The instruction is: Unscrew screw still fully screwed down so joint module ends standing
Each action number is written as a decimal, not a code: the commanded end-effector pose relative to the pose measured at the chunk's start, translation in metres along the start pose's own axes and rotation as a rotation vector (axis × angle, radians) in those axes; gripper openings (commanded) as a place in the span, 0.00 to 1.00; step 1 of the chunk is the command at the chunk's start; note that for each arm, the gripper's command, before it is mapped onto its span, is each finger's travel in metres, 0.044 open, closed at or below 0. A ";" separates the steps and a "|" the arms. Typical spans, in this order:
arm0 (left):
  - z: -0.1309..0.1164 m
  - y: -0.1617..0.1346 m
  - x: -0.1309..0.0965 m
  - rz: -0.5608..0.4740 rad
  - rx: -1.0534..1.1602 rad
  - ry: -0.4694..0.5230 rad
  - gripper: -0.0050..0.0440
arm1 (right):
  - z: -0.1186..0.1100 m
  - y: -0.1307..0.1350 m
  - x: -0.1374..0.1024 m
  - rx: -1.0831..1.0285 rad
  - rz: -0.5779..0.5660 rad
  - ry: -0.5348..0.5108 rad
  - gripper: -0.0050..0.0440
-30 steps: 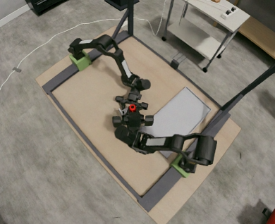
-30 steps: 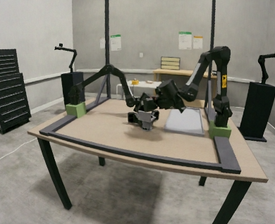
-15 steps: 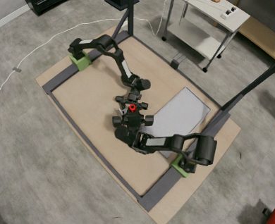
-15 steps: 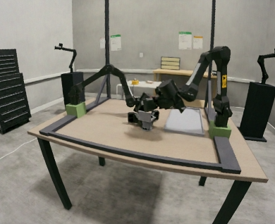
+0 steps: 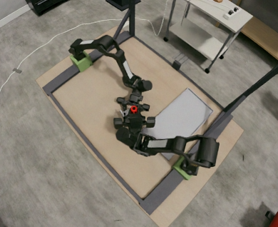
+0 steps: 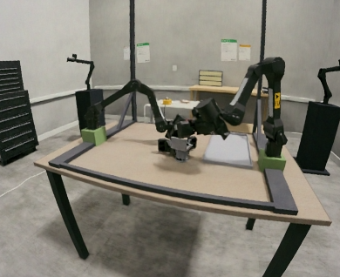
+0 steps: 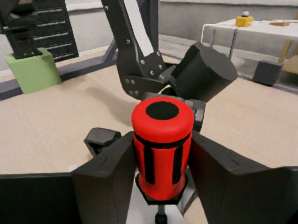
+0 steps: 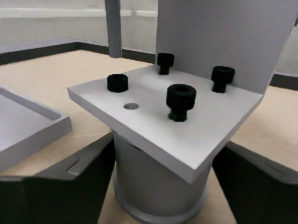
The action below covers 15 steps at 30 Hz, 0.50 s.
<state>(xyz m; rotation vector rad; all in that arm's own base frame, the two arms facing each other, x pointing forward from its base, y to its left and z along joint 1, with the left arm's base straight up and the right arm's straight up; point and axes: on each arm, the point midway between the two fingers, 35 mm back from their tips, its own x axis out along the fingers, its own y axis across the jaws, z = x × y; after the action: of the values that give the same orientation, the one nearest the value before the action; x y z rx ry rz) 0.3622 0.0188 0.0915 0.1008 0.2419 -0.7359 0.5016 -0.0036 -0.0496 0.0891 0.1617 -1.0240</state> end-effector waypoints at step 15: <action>0.005 0.001 0.001 0.003 0.026 -0.012 0.38 | 0.015 0.006 0.001 0.036 0.003 -0.011 0.60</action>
<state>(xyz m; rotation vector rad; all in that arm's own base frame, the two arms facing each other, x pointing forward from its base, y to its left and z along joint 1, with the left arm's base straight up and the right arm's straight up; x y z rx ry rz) 0.3621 0.0187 0.0886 0.1004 0.2419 -0.7361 0.5016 -0.0036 -0.0496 0.0891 0.1617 -1.0240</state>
